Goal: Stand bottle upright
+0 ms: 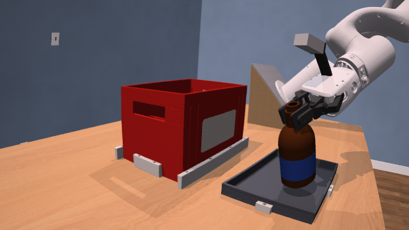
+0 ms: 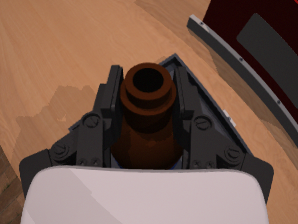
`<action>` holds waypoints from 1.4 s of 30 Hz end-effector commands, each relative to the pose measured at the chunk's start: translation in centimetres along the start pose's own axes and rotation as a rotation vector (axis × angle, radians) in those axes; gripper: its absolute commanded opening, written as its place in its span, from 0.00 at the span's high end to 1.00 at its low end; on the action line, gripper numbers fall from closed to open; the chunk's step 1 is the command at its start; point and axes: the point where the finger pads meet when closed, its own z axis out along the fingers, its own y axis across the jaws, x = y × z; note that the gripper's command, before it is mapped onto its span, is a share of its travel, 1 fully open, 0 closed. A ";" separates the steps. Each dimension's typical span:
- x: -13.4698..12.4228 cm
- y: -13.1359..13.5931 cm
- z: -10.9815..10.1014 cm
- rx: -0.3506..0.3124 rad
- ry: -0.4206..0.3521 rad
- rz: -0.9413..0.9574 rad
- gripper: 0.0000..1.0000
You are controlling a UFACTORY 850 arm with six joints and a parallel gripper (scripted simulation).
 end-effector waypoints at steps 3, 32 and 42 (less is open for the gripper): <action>-0.5 -0.1 0.3 0.001 0.001 0.001 1.00; -1.3 -0.1 0.8 0.001 0.001 0.001 1.00; -1.3 -0.1 0.8 0.001 0.001 0.001 1.00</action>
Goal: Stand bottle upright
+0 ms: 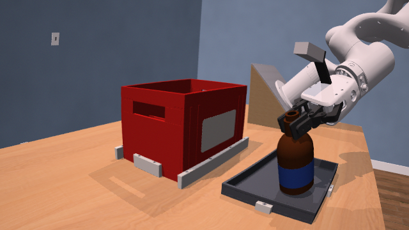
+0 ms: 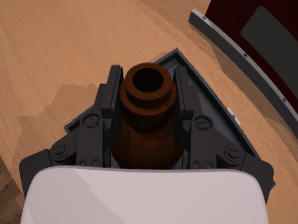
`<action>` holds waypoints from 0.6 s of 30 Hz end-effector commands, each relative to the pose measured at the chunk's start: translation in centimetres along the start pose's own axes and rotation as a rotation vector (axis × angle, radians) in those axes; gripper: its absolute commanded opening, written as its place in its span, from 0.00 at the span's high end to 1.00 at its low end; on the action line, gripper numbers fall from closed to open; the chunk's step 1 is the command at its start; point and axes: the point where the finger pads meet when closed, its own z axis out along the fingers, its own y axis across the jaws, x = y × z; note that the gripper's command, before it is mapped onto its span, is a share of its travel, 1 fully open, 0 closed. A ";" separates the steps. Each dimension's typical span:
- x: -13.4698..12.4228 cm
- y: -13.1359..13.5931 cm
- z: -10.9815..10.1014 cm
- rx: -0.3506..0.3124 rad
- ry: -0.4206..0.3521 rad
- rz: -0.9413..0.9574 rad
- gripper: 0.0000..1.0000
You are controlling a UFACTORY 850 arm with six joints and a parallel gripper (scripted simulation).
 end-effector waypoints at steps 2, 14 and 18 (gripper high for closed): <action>0.1 -0.1 0.0 0.001 0.001 0.001 1.00; 0.1 -0.1 0.0 0.001 0.001 0.001 0.00; 0.1 -0.1 0.0 0.001 0.001 0.001 0.00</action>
